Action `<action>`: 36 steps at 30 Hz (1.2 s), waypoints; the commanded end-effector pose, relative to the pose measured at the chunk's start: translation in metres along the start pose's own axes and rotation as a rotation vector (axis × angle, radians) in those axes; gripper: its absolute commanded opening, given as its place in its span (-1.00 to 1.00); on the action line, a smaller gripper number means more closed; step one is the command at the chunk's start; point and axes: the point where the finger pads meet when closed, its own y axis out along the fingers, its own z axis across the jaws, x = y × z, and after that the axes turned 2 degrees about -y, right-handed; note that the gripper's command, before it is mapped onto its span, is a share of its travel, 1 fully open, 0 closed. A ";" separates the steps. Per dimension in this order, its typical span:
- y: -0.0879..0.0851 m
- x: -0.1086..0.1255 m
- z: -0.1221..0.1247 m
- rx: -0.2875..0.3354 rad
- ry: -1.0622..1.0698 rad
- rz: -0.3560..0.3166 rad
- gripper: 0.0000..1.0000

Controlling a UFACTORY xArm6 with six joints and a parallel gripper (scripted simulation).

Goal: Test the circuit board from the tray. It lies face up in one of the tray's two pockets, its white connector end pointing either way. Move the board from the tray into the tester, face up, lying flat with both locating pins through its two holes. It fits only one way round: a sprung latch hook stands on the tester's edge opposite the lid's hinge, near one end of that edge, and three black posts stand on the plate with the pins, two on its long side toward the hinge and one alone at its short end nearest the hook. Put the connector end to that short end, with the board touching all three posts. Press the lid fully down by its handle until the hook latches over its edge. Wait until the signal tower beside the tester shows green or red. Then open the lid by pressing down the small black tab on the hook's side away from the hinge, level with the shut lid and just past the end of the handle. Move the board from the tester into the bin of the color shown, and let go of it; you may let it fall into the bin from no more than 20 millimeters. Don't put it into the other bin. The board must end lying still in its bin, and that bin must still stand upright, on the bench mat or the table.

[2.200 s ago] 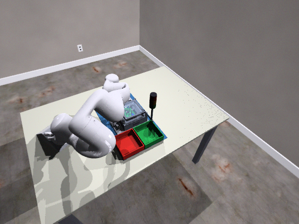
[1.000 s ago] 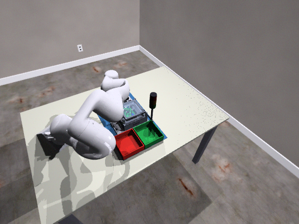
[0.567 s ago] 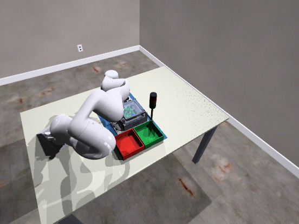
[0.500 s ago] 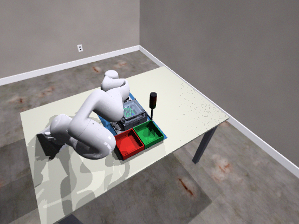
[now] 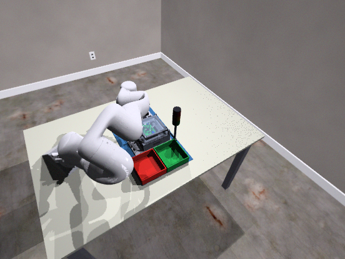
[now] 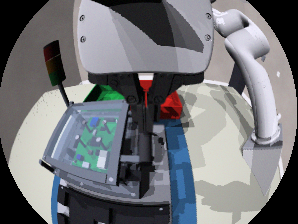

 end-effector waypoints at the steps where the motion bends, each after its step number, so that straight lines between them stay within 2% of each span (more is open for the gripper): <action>1: 0.000 0.000 0.001 0.002 0.001 0.002 -1.00; 36: 0.007 -0.001 0.001 0.002 0.001 0.002 -1.00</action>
